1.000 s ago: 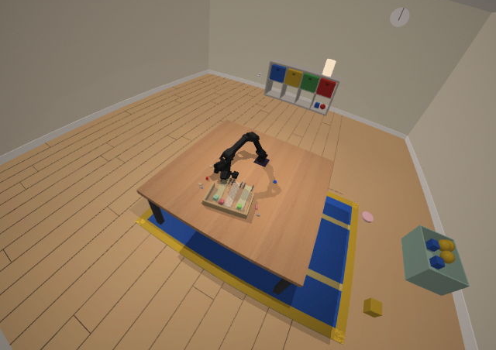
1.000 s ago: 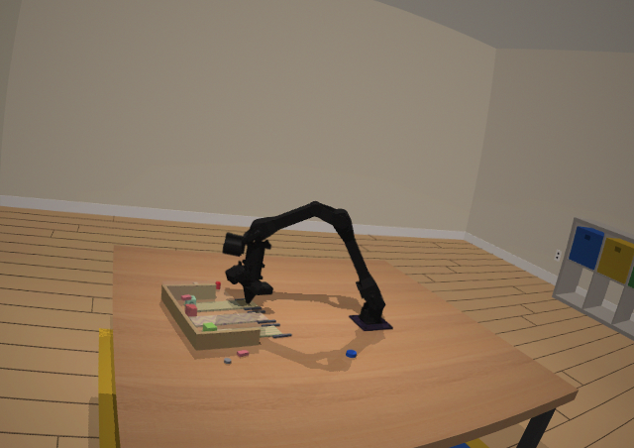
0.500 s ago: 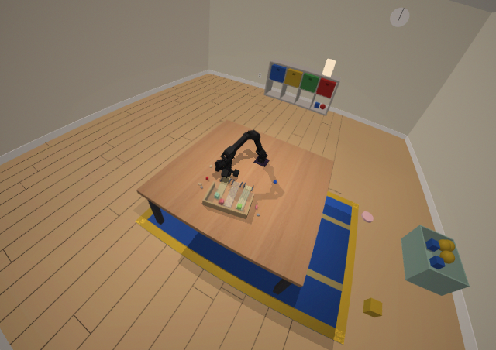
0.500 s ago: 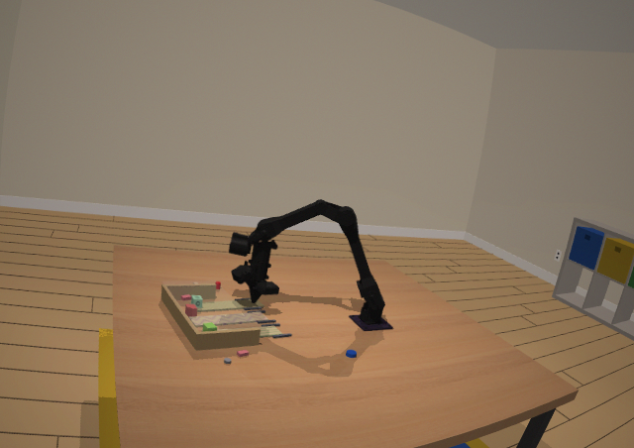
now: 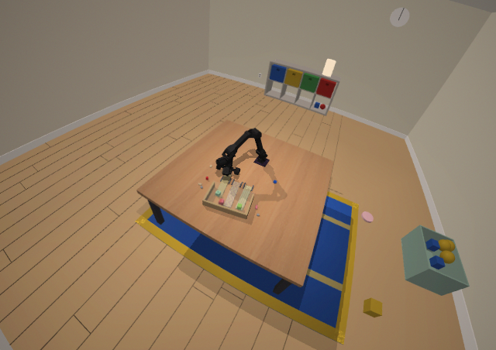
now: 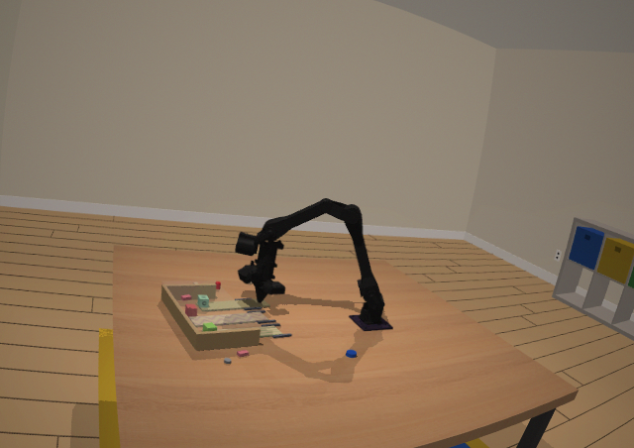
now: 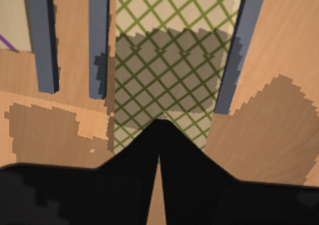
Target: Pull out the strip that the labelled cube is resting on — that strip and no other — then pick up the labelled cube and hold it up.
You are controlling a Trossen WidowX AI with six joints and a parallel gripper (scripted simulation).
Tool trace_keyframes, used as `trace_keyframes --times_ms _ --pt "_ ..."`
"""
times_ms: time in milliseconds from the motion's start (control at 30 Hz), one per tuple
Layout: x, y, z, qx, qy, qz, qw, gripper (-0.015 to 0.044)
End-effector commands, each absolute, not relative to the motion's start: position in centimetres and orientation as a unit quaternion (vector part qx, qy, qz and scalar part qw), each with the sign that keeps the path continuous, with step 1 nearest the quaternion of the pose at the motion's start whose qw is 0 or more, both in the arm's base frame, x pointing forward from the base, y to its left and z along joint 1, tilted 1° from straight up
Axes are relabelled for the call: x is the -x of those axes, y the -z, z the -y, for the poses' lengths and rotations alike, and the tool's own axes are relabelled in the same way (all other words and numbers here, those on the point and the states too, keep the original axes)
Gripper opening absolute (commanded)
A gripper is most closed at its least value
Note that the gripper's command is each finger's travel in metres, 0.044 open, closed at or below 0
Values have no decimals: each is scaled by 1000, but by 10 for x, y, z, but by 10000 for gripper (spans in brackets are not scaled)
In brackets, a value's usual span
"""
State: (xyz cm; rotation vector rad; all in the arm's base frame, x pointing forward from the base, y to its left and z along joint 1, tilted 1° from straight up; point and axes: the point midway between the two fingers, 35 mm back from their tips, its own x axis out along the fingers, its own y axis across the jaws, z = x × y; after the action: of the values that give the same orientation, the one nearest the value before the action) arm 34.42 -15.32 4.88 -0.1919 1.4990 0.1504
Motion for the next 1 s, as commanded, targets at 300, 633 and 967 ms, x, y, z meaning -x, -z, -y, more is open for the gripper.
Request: trace_keyframes --times_ms 300,633,967 --pt "-320 -42 157 84 -71 -687 718 0" --pt "-304 -41 160 84 -71 -687 718 0" --pt "-289 -41 163 84 -71 -688 717 0"
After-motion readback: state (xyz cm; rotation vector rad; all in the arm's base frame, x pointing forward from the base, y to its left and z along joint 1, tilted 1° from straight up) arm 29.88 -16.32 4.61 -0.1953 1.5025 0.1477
